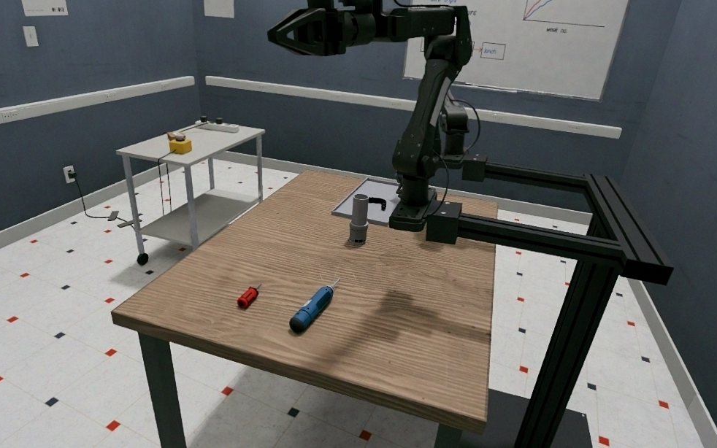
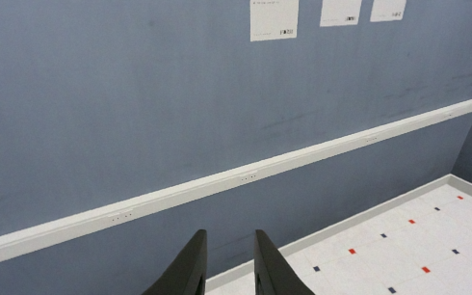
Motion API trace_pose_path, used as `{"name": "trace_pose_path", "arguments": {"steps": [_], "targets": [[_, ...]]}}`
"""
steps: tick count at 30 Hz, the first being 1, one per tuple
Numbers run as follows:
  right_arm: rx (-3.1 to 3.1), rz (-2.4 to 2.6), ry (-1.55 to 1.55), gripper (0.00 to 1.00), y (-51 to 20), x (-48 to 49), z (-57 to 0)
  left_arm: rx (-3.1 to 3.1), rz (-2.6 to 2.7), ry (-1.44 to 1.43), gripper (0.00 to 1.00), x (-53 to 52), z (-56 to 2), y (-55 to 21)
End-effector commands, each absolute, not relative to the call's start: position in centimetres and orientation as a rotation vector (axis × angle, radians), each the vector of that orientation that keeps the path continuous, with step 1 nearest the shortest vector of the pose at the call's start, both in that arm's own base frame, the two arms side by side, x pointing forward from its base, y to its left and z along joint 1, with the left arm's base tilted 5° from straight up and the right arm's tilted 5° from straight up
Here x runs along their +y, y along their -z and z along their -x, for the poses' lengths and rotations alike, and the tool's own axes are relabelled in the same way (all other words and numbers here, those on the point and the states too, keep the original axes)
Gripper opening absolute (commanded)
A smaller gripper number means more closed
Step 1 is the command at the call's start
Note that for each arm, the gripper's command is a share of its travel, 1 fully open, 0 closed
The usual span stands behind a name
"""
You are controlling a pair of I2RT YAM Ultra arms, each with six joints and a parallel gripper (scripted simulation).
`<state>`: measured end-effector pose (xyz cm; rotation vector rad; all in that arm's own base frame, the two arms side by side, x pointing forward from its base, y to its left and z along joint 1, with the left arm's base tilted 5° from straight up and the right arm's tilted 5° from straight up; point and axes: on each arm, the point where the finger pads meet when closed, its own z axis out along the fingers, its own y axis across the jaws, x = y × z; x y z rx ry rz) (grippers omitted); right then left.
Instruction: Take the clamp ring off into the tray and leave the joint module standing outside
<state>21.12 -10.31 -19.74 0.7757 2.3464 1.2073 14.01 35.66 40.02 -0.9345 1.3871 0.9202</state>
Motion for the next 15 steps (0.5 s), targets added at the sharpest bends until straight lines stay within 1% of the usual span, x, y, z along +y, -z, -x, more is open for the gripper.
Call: {"name": "trace_pose_path", "arguments": {"steps": [1, 4, 15], "targets": [[2.346, -0.734, -1.151, 0.20, 18.8, -12.3, -21.7, 1.313, 0.914, -0.949, 0.20, 35.2, -13.4, -42.5], [2.345, -0.761, -1.198, 0.20, 18.1, -10.7, -20.9, 1.313, 0.914, -0.949, 0.20, 35.2, -13.4, -42.5], [2.348, -0.761, -1.197, 0.20, 16.3, -10.6, -20.7, 1.313, 0.914, -0.949, 0.20, 35.2, -13.4, -42.5]]}}
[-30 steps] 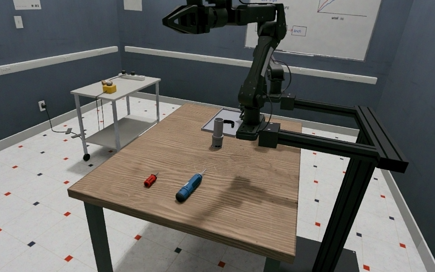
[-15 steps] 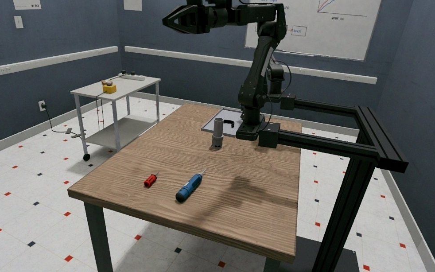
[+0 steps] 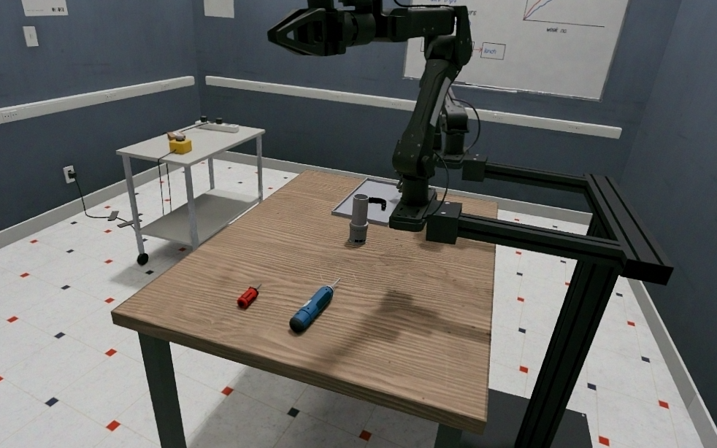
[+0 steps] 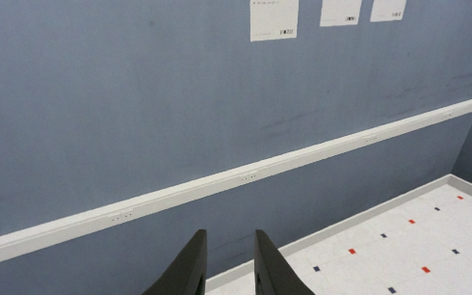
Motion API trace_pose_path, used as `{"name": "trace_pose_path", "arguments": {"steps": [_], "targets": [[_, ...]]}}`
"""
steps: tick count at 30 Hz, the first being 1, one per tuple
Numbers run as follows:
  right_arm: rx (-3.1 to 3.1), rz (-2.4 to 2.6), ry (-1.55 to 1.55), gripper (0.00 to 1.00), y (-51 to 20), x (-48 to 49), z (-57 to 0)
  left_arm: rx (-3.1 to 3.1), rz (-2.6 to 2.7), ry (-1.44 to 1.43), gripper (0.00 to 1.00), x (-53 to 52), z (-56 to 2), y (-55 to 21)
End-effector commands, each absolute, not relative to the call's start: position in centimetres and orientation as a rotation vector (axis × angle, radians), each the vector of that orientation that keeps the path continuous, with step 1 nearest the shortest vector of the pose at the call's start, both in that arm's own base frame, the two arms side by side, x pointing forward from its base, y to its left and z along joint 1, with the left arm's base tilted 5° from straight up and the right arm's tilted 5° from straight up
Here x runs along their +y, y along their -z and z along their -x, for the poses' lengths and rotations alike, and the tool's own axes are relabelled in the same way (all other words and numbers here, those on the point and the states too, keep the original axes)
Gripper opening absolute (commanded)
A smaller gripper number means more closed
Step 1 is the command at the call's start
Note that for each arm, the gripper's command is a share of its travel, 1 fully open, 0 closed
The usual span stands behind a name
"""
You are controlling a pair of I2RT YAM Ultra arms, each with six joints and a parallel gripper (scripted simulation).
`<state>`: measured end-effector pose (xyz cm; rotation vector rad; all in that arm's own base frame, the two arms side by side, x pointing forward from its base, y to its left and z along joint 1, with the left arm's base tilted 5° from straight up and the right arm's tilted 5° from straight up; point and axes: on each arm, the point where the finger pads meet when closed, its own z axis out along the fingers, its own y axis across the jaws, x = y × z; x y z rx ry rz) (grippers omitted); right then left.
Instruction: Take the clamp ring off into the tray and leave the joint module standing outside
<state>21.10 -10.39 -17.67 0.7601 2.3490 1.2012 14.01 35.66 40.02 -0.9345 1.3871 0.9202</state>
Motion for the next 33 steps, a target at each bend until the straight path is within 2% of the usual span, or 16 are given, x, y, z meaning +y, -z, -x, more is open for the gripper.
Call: {"name": "trace_pose_path", "arguments": {"steps": [1, 33], "targets": [[2.348, -0.761, -1.197, 0.20, 16.1, -10.6, -20.6, 1.313, 0.914, -0.949, 0.20, 35.2, -13.4, -42.5], [2.348, -0.756, -1.190, 0.20, 11.6, -10.6, -20.4, 1.313, 0.914, -0.949, 0.20, 35.2, -13.4, -42.5]]}}
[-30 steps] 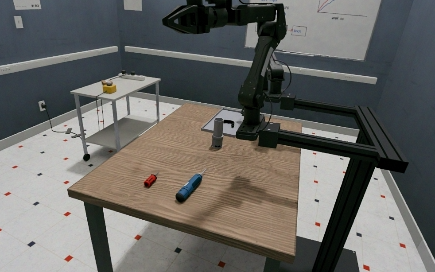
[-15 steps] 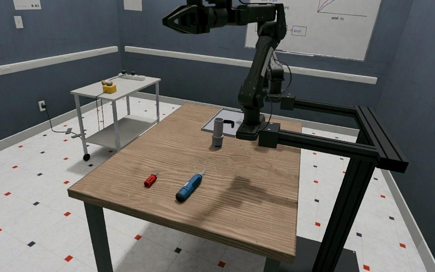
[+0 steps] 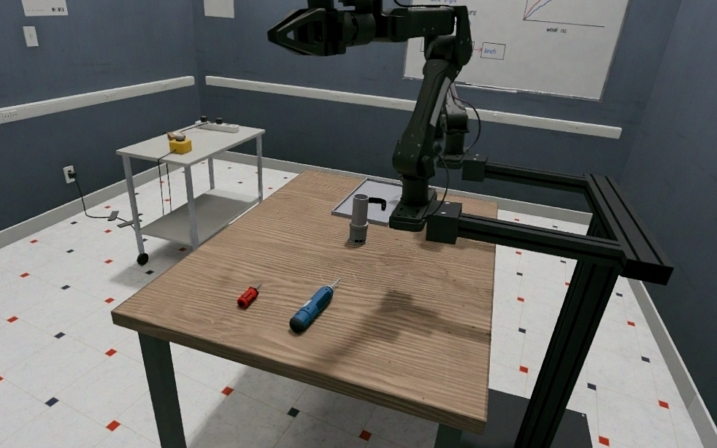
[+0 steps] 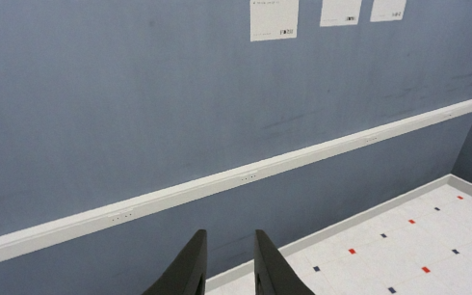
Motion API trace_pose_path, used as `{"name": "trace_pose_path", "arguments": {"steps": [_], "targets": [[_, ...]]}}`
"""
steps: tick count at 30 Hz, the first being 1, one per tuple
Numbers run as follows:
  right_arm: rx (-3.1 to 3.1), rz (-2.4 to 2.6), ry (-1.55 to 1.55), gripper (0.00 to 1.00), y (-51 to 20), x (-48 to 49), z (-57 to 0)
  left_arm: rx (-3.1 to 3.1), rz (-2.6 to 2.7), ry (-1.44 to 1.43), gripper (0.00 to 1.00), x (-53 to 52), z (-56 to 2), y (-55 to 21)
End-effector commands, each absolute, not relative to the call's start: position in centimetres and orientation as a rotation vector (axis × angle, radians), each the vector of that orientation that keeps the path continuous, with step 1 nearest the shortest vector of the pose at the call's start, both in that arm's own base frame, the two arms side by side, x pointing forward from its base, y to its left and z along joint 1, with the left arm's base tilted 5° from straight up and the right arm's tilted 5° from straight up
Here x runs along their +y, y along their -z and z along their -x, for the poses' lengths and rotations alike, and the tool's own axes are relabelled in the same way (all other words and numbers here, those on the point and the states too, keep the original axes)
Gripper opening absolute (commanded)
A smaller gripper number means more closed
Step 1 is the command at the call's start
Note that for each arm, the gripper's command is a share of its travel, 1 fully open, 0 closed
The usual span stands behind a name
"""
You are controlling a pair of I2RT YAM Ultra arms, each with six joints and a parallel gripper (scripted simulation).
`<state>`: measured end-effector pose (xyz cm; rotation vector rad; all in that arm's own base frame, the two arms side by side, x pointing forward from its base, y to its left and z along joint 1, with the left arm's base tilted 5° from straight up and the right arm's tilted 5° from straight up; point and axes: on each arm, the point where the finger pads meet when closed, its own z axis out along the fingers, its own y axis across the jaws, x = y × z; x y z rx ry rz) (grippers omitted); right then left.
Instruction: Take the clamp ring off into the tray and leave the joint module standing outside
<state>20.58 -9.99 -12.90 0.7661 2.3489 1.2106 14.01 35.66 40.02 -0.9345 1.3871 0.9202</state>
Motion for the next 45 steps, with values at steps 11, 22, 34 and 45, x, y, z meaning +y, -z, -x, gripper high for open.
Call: {"name": "trace_pose_path", "arguments": {"steps": [11, 22, 34, 45], "targets": [[2.347, -0.761, -1.197, 0.20, 10.3, -10.3, -20.1, 1.313, 0.914, -0.949, 0.20, 35.2, -13.4, -42.5], [2.348, -0.746, -1.171, 0.20, 8.7, -11.1, -20.4, 1.313, 0.914, -0.949, 0.20, 35.2, -13.4, -42.5], [2.348, -0.743, -1.173, 0.20, 8.7, -11.0, -20.5, 1.313, 0.914, -0.949, 0.20, 35.2, -13.4, -42.5], [2.385, -0.734, -0.993, 0.20, 8.2, -14.6, -21.3, 1.313, 0.914, -0.949, 0.20, 35.2, -13.4, -42.5]]}}
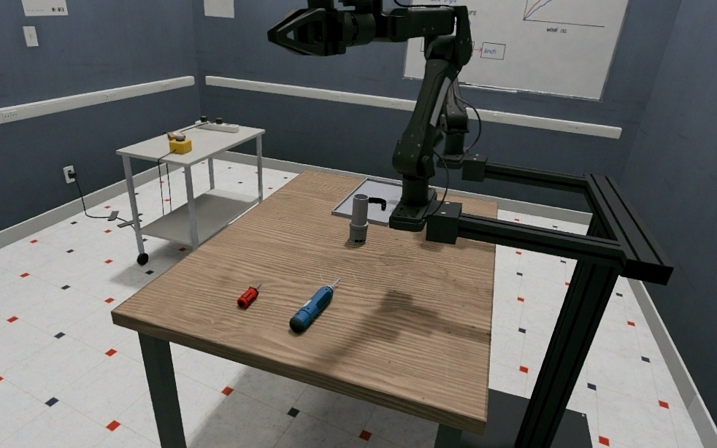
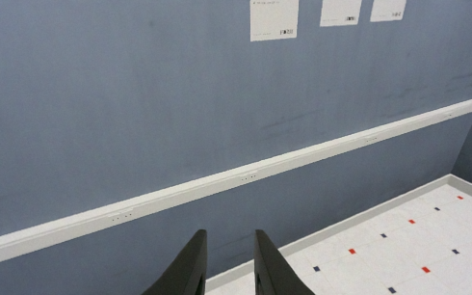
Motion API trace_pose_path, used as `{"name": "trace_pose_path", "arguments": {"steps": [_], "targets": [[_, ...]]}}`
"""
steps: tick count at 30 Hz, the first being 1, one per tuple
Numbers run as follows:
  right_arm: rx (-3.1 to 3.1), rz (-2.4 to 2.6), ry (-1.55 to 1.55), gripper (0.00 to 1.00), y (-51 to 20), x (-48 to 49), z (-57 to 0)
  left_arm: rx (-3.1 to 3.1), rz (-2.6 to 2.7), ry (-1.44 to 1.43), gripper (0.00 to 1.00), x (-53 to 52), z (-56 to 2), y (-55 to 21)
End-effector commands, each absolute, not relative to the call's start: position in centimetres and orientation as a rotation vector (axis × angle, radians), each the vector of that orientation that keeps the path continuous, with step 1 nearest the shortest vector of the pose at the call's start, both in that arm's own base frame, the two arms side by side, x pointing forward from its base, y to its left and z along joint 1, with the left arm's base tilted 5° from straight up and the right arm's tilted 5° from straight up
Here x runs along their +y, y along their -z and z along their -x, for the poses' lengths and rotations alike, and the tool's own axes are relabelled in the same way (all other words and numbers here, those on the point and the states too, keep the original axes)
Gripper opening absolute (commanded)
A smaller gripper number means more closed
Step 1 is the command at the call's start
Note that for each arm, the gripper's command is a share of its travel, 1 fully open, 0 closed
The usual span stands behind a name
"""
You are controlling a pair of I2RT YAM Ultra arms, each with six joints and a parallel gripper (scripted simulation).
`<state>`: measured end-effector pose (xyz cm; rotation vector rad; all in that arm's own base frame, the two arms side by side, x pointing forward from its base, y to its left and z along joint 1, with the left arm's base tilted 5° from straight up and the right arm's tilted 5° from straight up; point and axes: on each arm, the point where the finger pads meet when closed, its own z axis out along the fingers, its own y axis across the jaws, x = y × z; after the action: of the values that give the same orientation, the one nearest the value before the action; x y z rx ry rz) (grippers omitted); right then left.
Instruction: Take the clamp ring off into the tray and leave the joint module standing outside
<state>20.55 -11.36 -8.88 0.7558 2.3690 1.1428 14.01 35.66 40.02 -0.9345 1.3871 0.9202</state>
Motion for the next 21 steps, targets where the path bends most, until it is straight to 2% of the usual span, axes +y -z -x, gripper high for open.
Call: {"name": "trace_pose_path", "arguments": {"steps": [1, 8, 11, 15, 21], "targets": [[2.394, -0.734, -0.960, 0.20, 8.0, -15.3, -21.4, 1.313, 0.914, -0.949, 0.20, 35.2, -13.4, -42.5], [2.445, -0.719, -0.726, 0.20, 6.7, -19.5, -22.2, 1.313, 0.914, -0.949, 0.20, 35.2, -13.4, -42.5], [2.451, -0.739, -0.763, 0.20, 7.1, -18.2, -21.6, 1.313, 0.914, -0.949, 0.20, 35.2, -13.4, -42.5], [2.446, -0.740, -0.668, 0.20, 6.0, -20.3, -21.9, 1.313, 0.914, -0.949, 0.20, 35.2, -13.4, -42.5], [2.436, -0.744, -0.433, 0.20, 3.0, -24.7, -22.5, 1.313, 0.914, -0.949, 0.20, 35.2, -13.4, -42.5]]}}
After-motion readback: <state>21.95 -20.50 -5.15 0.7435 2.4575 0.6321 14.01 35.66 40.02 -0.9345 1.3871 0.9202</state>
